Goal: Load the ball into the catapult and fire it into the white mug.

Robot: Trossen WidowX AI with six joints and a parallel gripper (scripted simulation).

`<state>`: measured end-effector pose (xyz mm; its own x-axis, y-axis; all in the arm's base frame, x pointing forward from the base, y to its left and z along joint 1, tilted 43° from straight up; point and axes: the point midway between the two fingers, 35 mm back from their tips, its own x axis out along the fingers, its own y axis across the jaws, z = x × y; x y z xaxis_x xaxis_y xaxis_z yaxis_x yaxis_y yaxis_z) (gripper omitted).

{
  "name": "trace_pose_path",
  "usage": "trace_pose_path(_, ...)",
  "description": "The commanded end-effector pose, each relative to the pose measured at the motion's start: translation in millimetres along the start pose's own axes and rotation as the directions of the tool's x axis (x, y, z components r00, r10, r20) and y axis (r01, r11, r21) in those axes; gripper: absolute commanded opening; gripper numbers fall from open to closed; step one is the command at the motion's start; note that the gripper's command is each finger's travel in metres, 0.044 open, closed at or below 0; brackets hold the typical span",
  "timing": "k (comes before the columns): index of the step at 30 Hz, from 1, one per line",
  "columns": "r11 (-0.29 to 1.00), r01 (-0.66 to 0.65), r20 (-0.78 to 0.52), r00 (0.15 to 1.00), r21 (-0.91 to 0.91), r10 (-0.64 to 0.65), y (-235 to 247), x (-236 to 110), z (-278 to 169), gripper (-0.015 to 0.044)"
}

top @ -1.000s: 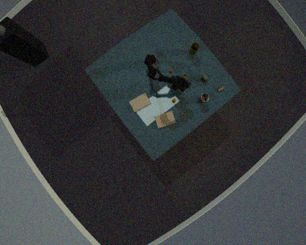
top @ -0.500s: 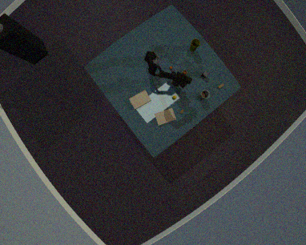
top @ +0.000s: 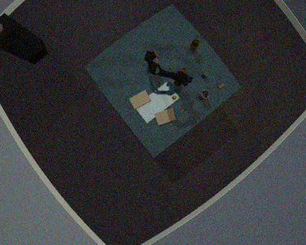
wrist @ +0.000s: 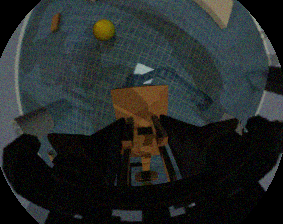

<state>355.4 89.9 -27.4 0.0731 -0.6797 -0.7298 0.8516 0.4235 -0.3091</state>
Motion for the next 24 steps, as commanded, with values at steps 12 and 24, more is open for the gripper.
trace_pose_path(12, 0.871, -0.021, -0.001, 1.000, -0.492, 0.023, 15, -8, 0, 0.0000)
trace_pose_path(24, 0.806, -0.020, -0.001, 1.000, -0.592, 0.024, 27, -8, -4, 0.0000)
